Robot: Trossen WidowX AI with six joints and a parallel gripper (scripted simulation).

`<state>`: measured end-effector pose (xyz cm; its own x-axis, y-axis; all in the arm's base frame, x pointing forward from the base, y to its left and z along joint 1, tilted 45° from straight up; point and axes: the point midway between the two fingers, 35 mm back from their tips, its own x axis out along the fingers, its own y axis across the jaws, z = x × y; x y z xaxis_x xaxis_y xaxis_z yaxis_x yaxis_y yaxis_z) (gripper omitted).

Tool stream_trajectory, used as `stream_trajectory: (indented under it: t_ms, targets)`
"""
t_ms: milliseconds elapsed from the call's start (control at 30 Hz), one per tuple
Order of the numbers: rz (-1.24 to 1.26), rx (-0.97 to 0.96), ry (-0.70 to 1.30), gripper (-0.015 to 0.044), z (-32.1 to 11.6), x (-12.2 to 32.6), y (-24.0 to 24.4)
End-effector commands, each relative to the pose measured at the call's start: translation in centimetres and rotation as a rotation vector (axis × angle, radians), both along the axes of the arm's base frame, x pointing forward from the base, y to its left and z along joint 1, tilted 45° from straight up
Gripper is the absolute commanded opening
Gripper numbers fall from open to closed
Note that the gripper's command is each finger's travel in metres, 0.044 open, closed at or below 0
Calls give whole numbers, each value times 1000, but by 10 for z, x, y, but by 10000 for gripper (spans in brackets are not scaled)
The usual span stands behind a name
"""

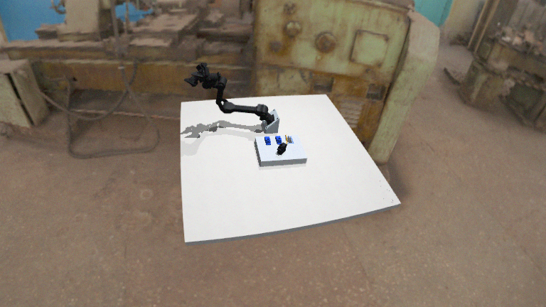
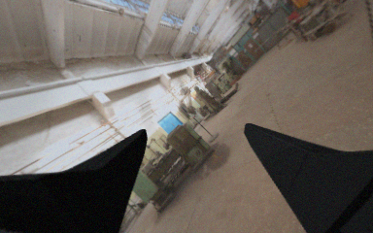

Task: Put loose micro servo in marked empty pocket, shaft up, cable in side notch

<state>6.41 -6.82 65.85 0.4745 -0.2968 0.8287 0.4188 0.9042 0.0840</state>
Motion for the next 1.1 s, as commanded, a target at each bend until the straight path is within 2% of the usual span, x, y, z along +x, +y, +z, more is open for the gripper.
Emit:
stream_trajectory:
  t_ms: [0, 367, 667, 1067]
  targets:
    - [25, -45, 3, 440, 1, 5, 21]
    - [87, -186, 47, 440, -1, 29, 86]
    - [64, -255, 74, 440, -7, 44, 114]
    - [204, -374, 201, 440, -39, 95, 190]
